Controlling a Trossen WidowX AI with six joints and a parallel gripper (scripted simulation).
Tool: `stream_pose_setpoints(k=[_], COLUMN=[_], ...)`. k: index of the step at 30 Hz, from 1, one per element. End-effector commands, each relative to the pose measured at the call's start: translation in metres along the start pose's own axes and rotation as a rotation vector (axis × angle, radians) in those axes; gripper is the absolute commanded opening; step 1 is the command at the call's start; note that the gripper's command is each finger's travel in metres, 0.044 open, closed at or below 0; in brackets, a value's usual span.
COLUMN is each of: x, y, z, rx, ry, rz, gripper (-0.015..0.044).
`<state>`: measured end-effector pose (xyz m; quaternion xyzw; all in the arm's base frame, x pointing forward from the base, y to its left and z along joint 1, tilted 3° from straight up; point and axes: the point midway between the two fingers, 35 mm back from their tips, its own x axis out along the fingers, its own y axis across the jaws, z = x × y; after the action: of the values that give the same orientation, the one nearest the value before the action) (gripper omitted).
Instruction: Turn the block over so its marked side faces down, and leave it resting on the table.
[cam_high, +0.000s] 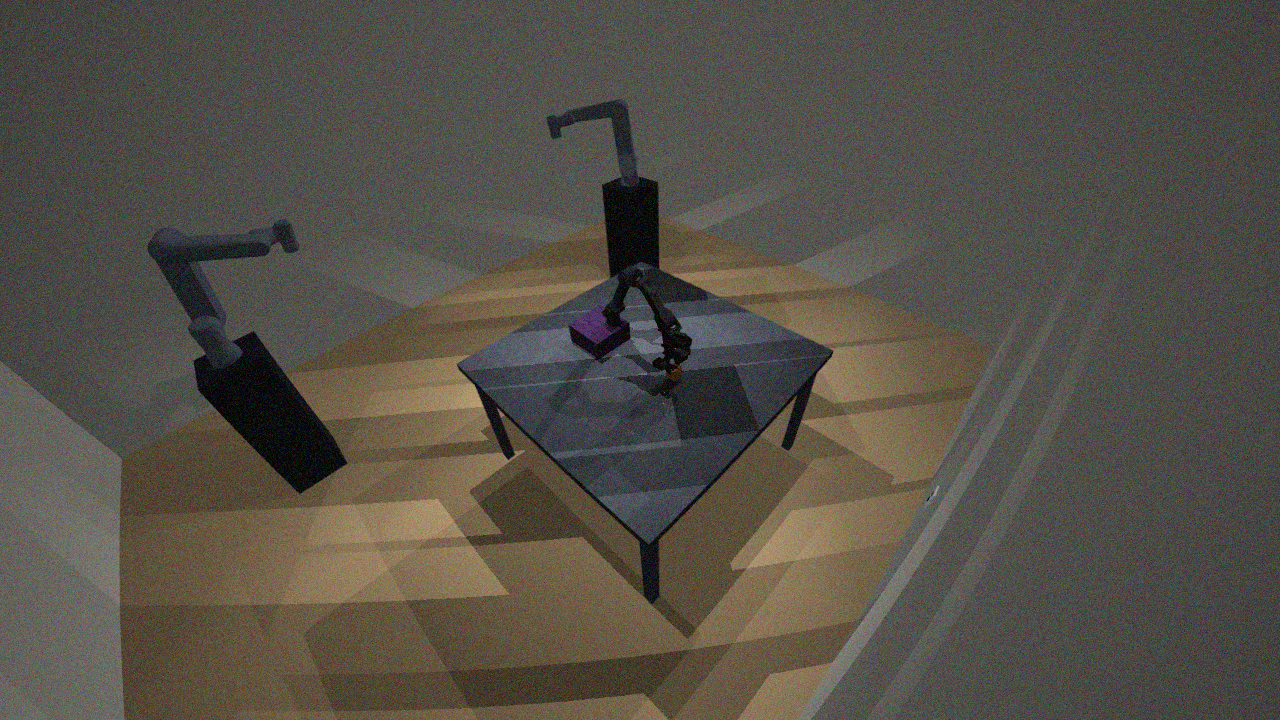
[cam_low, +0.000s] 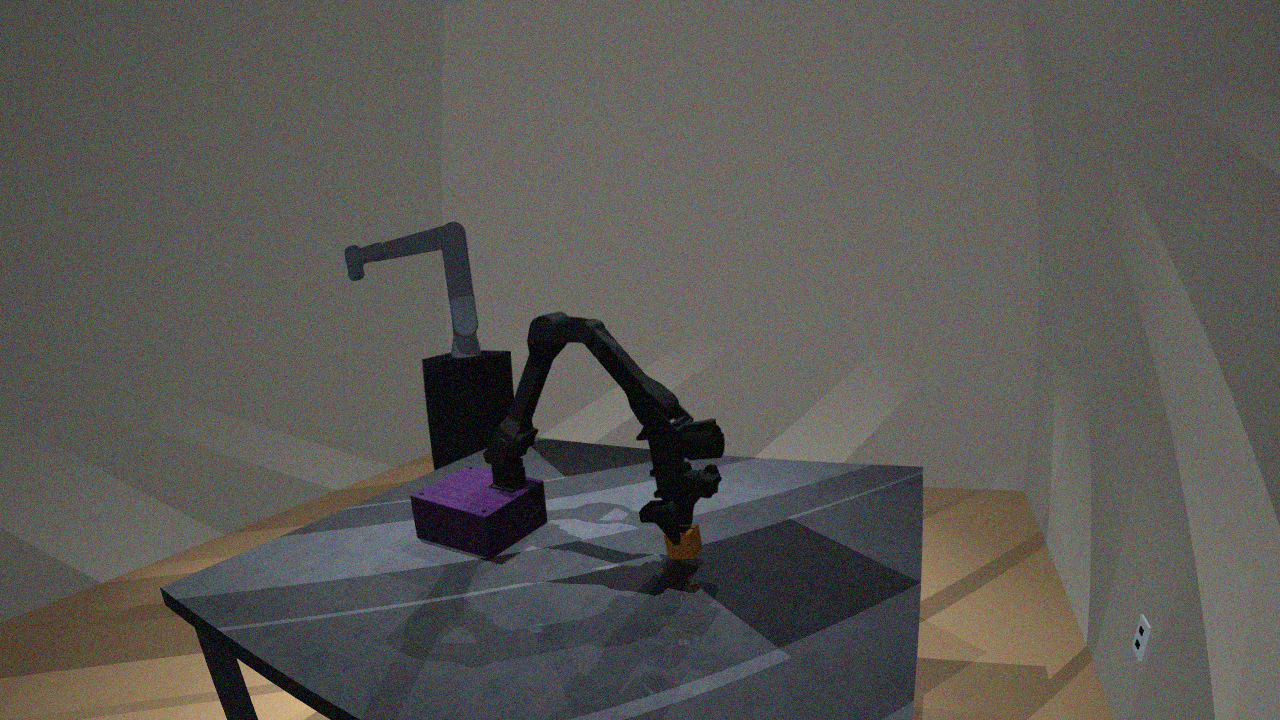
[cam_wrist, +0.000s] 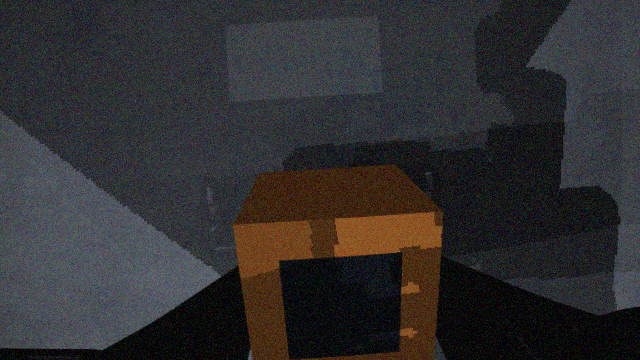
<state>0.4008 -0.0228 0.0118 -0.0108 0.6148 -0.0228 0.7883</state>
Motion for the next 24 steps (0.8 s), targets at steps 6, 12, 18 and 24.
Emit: stream_pose_setpoints(k=[6,12,18,24], x=[-0.0006,-0.0013,-0.0037,-0.0051], y=[0.0006,0.0005,0.0005,0.0005], z=[-0.0001,-0.0022,-0.0055,-0.0073], rx=[-0.003,-0.003,-0.004,-0.004], ry=[-0.138,-0.227,-0.315,-0.352], rz=[0.005,0.005,0.004,0.003], gripper=[0.0,0.0,0.0,0.0])
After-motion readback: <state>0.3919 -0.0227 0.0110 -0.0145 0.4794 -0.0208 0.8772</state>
